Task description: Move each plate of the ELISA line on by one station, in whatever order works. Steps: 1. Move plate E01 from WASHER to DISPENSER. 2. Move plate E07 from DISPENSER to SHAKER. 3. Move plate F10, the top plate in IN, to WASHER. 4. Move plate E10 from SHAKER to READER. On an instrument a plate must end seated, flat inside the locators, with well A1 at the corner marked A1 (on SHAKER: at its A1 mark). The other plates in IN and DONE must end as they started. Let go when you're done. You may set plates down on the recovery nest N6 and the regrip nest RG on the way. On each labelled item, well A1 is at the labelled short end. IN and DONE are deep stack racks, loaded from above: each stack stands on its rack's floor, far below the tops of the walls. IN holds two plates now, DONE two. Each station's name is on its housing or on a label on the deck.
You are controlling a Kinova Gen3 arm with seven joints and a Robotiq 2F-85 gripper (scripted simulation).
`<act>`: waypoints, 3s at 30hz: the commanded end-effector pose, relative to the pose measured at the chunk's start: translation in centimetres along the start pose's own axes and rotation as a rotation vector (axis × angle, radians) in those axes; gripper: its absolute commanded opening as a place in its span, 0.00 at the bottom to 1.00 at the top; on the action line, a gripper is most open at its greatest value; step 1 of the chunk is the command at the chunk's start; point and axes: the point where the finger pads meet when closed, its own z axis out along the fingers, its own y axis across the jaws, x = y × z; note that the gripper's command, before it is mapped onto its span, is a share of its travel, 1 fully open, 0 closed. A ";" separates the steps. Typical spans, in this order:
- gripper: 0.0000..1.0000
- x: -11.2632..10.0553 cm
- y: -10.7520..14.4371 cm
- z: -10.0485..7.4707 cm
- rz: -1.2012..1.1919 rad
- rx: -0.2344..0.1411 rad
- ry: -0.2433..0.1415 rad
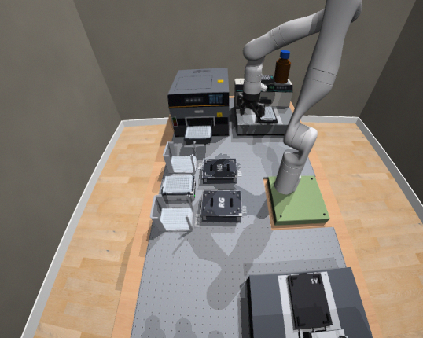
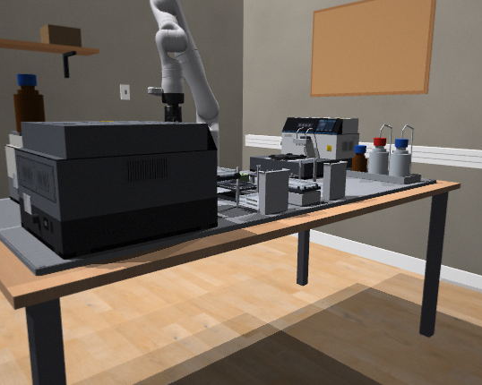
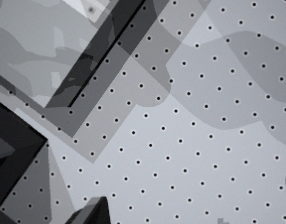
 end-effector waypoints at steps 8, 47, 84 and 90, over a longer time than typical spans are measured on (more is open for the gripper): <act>1.00 -3.1 -1.5 0.0 0.135 0.000 0.001; 1.00 -12.9 -6.4 0.0 0.405 0.000 0.001; 1.00 -22.8 -11.2 0.0 0.675 0.000 0.000; 1.00 -24.6 -12.1 0.0 0.675 0.000 0.000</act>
